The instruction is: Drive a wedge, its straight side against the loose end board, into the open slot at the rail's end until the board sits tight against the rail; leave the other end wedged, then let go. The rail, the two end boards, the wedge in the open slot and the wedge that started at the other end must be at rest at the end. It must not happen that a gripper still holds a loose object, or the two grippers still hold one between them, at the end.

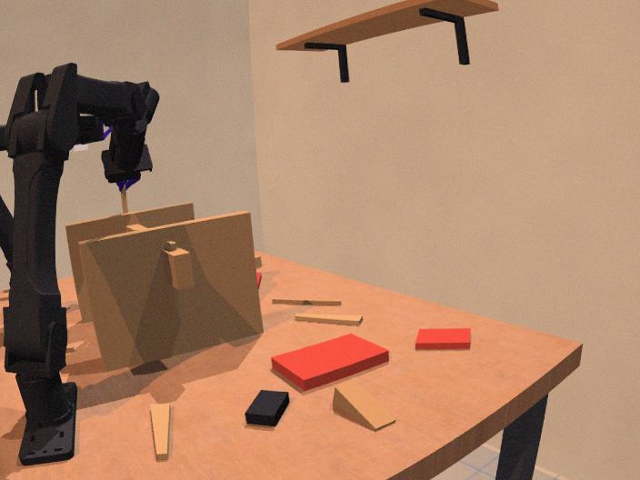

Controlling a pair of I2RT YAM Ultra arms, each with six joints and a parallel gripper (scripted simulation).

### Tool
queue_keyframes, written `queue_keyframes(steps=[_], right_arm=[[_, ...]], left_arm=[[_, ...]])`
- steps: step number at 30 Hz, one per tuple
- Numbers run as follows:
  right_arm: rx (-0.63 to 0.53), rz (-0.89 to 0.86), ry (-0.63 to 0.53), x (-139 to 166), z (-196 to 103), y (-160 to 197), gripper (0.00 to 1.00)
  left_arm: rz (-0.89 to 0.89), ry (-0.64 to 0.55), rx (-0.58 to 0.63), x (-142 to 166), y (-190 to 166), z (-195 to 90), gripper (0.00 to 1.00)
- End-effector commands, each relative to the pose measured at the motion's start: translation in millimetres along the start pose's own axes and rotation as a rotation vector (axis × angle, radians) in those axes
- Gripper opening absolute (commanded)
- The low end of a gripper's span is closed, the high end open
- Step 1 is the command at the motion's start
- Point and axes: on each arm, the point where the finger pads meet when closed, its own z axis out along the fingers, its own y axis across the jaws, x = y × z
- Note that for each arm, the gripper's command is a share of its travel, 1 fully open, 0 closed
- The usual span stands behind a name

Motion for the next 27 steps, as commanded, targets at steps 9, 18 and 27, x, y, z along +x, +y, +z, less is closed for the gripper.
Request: queue_keyframes(steps=[9, 18, 27], right_arm=[[0.017, -0.044, -0.071, -14.6, -7.9, 2.5, 0.01], [0.015, -0.047, -0.069, -9.0, -2.6, 2.4, 0.01], [0.013, -0.044, -0.072, -11.4, -2.4, 3.9, 0.01]], left_arm=[[-0.007, -0.008, 0.006, -8.7, -2.3, 0.6, 0.43], [-0.007, -0.008, 0.006, -8.7, -2.3, 0.6, 0.43], [-0.007, -0.008, 0.006, -8.7, -2.3, 0.6, 0.43]])
